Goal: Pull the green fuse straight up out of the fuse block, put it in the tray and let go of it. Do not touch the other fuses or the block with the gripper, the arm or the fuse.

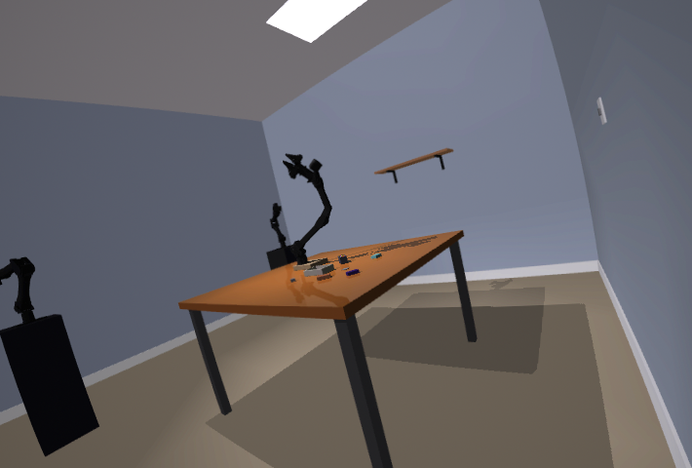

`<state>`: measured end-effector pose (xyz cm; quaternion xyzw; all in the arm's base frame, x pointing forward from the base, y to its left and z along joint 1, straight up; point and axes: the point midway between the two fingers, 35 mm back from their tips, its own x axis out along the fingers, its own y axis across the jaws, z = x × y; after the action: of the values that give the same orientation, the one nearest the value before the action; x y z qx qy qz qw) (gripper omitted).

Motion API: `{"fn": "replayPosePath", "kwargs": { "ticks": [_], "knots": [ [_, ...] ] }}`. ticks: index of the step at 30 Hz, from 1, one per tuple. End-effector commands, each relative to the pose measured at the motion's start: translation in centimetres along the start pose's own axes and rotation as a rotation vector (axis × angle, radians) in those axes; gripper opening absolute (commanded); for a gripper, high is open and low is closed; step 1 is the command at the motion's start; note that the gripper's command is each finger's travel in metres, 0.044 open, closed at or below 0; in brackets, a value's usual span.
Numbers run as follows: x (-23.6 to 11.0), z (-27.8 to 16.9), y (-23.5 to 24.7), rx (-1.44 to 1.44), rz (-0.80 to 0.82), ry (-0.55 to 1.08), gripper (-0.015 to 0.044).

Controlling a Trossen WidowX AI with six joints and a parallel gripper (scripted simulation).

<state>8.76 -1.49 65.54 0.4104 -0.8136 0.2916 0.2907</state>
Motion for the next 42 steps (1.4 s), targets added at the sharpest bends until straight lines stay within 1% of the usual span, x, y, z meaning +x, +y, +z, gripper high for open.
{"fn": "replayPosePath", "kwargs": {
  "ticks": [1, 3, 6, 10, 13, 17, 20, 24, 28, 30, 33, 38, 40, 41, 42],
  "knots": [
    [0.1, 0.1, 0.2, 0.019, -0.001, -0.006, 0.0374],
    [1.0, 0.8, 1.6, 0.171, -0.003, -0.052, 0.0321],
    [3.1, 2.9, 4.2, 0.507, 0.005, -0.166, 0.0242],
    [5.7, 6.9, 6.4, 0.933, 0.052, -0.336, 0.0137],
    [7.1, 10.5, 7.0, 1.215, 0.11, -0.477, 0.006],
    [8.2, 15.7, 6.4, 1.555, 0.233, -0.678, 0.006],
    [8.3, 19.7, 4.9, 1.779, 0.364, -0.835, 0.006],
    [7.3, 24.6, 2.3, 2.046, 0.618, -1.027, 0.006],
    [5.5, 28.2, -0.3, 2.206, 0.882, -1.169, 0.006],
    [4.4, 29.8, -1.8, 2.262, 1.031, -1.23, 0.006],
    [2.2, 31.6, -4.2, 2.251, 1.172, -1.353, 0.006],
    [-1.5, 33.9, -7.5, 2.233, 1.477, -1.466, 0.006],
    [-3.0, 34.6, -8.7, 2.214, 1.606, -1.489, 0.006],
    [-3.9, 35.0, -9.3, 2.2, 1.691, -1.496, 0.006],
    [-5.3, 35.4, -10.2, 2.174, 1.808, -1.499, 0.006]
  ]
}}
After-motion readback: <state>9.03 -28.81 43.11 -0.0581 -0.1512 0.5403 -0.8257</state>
